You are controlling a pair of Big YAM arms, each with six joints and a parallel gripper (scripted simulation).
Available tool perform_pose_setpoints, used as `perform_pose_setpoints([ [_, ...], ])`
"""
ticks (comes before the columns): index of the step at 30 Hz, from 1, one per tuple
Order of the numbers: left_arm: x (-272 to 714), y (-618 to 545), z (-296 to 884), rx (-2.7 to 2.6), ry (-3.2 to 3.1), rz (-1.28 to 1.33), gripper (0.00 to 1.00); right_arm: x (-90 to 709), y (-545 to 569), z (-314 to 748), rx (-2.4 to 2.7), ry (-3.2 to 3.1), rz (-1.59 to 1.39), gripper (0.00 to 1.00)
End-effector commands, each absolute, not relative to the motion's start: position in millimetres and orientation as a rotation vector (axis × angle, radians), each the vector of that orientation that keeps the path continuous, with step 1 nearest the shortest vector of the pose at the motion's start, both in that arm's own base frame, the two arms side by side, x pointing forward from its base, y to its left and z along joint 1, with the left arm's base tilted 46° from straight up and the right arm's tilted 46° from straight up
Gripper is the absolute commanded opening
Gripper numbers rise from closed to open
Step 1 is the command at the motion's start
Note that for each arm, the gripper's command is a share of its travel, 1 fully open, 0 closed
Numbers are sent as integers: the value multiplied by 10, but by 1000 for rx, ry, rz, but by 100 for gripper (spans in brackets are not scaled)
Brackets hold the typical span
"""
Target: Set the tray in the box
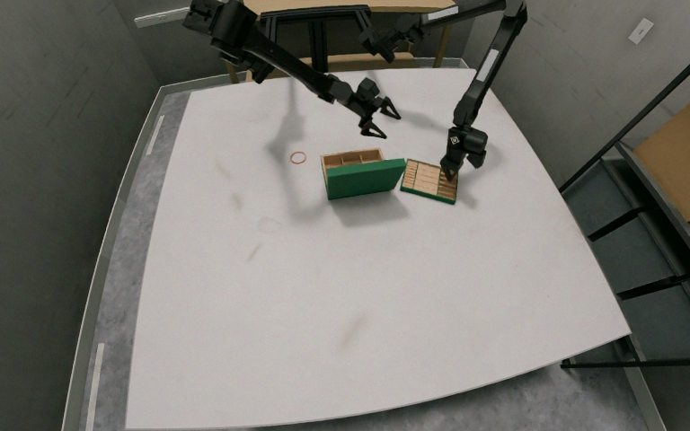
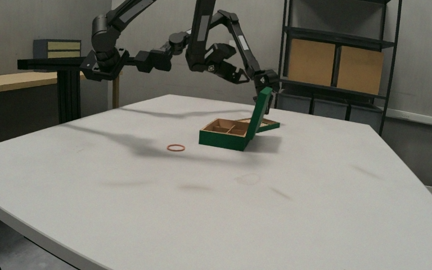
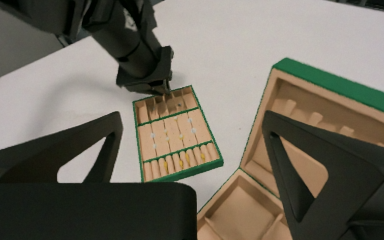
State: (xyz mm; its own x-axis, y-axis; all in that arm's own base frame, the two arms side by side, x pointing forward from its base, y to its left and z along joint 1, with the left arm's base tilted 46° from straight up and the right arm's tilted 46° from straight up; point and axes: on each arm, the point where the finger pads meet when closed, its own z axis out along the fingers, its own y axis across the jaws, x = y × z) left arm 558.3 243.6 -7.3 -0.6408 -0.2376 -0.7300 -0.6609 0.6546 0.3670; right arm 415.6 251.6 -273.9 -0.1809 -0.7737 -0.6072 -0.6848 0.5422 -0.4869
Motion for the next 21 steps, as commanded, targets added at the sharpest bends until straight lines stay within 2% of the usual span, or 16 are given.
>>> perform_pose_setpoints([
  [1,5655,2416,-195,-1040,2187,737,15,3997,2937,-2819,-1292,1781,-99,100],
  [11,5555,2698,-196,-1322,2121,808,15,3707,3077,-3038,-1368,1728,-65,100],
  [21,5602,2762,-266,-1298,2145,832,15,3691,3089,-3009,-1370,1727,-62,100],
])
